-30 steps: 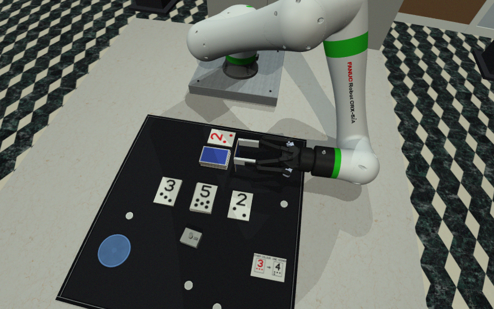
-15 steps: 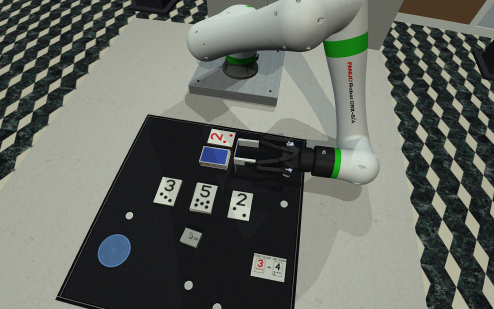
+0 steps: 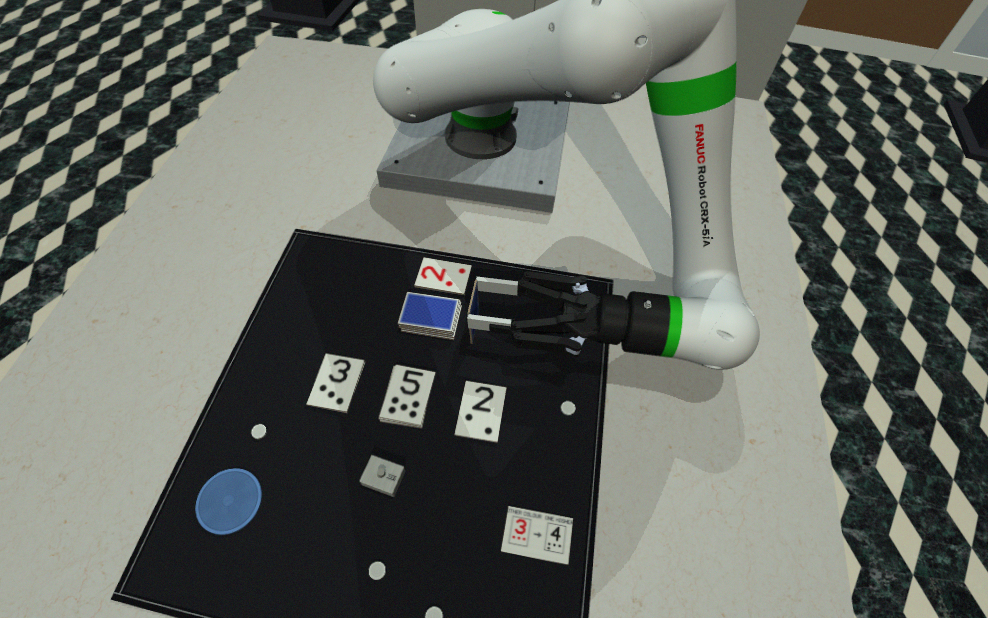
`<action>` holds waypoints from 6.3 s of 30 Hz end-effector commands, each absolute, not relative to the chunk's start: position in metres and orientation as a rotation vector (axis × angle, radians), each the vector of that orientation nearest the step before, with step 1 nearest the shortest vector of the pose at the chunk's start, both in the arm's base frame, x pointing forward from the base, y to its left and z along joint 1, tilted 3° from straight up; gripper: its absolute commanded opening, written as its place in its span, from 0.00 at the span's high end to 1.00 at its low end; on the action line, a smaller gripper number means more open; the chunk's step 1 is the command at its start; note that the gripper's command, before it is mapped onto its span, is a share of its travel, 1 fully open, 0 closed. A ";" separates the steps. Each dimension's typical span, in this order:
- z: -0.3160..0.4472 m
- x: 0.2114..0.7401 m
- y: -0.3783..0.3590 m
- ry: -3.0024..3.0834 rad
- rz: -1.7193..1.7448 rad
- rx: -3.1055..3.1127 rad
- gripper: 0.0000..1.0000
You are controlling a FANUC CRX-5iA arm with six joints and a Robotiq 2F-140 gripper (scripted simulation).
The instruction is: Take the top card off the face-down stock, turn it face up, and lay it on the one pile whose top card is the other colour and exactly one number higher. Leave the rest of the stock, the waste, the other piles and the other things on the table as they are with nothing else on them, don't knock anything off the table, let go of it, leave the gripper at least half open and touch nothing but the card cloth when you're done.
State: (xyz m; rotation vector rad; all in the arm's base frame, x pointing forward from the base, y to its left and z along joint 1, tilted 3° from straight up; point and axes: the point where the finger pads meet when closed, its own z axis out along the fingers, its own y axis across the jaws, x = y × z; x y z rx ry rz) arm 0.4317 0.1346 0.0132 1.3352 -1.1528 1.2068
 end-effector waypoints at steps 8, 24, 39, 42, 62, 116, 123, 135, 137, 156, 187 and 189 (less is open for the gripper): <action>0.012 0.431 0.134 -1.150 1.207 1.334 0.57; 0.012 0.431 0.134 -1.150 1.207 1.334 0.57; 0.012 0.431 0.134 -1.150 1.207 1.334 0.57; 0.012 0.431 0.134 -1.150 1.207 1.334 0.57; 0.011 0.431 0.134 -1.150 1.207 1.334 0.57; 0.011 0.431 0.137 -1.150 1.207 1.334 0.57; 0.011 0.431 0.140 -1.150 1.207 1.334 0.57; 0.011 0.430 0.146 -1.150 1.207 1.334 0.57; 0.011 0.430 0.148 -1.150 1.207 1.334 0.57; 0.008 0.429 0.160 -1.150 1.207 1.334 0.57; 0.004 0.428 0.169 -1.150 1.207 1.334 0.57; 0.004 0.428 0.169 -1.150 1.207 1.334 0.57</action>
